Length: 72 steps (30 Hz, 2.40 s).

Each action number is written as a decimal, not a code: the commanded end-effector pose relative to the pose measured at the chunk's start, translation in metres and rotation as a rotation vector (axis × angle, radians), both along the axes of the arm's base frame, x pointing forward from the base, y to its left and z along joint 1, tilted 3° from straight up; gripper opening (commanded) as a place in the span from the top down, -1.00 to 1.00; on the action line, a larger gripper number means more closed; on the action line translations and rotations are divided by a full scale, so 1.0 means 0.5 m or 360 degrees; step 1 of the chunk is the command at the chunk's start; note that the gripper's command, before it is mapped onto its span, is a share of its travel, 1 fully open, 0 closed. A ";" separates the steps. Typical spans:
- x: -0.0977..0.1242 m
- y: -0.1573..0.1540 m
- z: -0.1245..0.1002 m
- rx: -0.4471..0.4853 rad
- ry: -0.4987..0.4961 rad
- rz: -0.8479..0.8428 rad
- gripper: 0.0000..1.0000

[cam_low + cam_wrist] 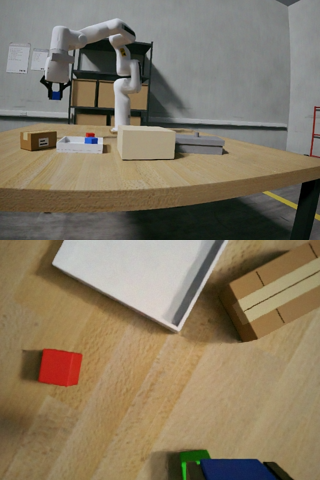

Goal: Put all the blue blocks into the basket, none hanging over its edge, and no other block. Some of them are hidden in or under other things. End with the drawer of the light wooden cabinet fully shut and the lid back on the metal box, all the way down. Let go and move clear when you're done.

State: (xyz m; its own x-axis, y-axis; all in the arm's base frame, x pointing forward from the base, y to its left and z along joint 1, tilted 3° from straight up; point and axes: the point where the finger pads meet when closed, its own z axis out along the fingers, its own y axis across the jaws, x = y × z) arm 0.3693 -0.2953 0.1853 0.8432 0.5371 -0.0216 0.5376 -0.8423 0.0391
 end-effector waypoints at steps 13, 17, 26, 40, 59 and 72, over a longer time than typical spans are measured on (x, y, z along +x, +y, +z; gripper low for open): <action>0.061 0.023 0.006 -0.0008 0.0034 0.0884 1.00; 0.092 0.038 0.007 -0.0015 0.0050 0.1167 1.00; 0.155 0.073 0.007 -0.0036 0.0090 0.1851 1.00; 0.276 0.164 0.001 -0.0080 0.0161 0.2875 1.00; 0.336 0.224 -0.005 -0.0107 0.0265 0.4104 1.00; 0.340 0.228 -0.005 -0.0058 0.0303 0.5148 1.00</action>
State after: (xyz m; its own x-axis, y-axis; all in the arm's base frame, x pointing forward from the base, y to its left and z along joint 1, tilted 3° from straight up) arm 0.5382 -0.1809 0.1803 -0.9069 -0.4208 0.0224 -0.4206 0.9006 -0.1094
